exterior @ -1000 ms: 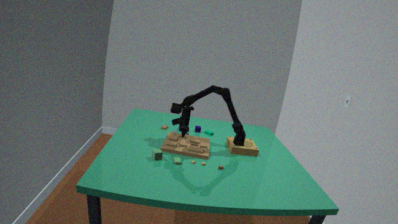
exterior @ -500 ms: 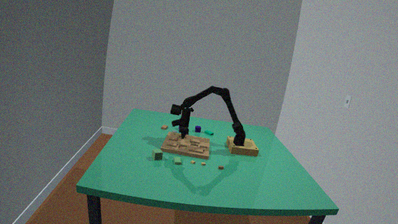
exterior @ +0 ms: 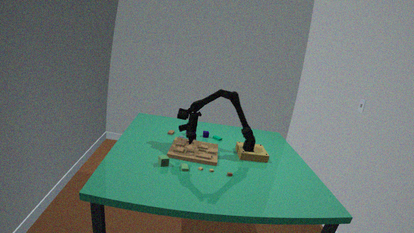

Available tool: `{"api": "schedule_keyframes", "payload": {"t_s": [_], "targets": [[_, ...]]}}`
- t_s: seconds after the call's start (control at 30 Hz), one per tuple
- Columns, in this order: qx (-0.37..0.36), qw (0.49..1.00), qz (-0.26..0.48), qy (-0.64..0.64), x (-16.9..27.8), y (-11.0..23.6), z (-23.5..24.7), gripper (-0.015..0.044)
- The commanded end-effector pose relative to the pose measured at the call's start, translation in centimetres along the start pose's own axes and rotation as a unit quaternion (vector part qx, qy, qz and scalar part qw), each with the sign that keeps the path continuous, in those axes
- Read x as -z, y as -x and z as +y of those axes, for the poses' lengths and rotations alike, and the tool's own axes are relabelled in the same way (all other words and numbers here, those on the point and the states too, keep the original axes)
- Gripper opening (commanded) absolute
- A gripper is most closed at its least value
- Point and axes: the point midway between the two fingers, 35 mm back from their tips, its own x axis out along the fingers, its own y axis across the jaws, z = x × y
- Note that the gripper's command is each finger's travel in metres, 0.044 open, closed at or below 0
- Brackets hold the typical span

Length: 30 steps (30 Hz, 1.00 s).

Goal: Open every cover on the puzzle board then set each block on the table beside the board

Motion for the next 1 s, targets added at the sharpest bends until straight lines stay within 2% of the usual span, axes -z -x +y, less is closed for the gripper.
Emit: {"api": "schedule_keyframes", "payload": {"t_s": [0.0, 0.97], "targets": [[0.0, 1.0, 0.0, 0.0, 0.0, 0.4, 0.0, 0.008], [0.0, 1.0, 0.001, -0.002, 0.0, 4.1, -0.1, 0.008]]}}
